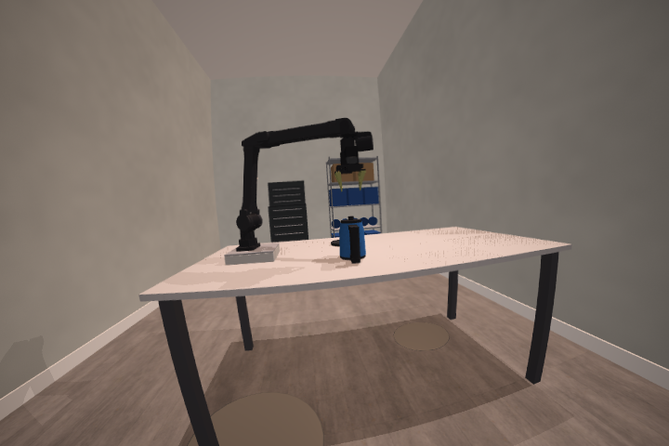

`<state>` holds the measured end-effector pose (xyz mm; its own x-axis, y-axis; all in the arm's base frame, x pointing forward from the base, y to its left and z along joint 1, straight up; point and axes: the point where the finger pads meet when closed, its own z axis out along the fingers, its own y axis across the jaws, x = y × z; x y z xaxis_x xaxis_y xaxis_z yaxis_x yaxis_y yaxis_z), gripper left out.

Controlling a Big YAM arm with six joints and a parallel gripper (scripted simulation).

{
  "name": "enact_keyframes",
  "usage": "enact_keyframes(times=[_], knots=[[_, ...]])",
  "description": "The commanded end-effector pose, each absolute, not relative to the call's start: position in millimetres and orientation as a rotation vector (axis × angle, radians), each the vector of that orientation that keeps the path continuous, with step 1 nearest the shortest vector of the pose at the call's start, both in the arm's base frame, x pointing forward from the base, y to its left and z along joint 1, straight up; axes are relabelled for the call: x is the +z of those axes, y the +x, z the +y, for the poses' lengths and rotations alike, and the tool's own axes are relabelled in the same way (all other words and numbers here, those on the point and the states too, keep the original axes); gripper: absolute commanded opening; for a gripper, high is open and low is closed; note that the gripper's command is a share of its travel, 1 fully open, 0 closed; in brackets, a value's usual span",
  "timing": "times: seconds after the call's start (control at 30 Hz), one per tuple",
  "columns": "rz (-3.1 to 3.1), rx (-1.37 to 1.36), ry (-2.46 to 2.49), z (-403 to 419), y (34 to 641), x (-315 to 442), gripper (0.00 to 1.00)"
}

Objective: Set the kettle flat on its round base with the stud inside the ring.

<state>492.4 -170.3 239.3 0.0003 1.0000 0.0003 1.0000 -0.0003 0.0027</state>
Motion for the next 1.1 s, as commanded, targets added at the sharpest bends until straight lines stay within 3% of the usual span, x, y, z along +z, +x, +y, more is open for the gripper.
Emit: enact_keyframes(times=[0.0,1.07], knots=[[2.138,0.026,2.256,-182.9,502.4,260.5,0.74],[2.142,0.017,2.265,-180.3,501.2,255.7,0.74]])
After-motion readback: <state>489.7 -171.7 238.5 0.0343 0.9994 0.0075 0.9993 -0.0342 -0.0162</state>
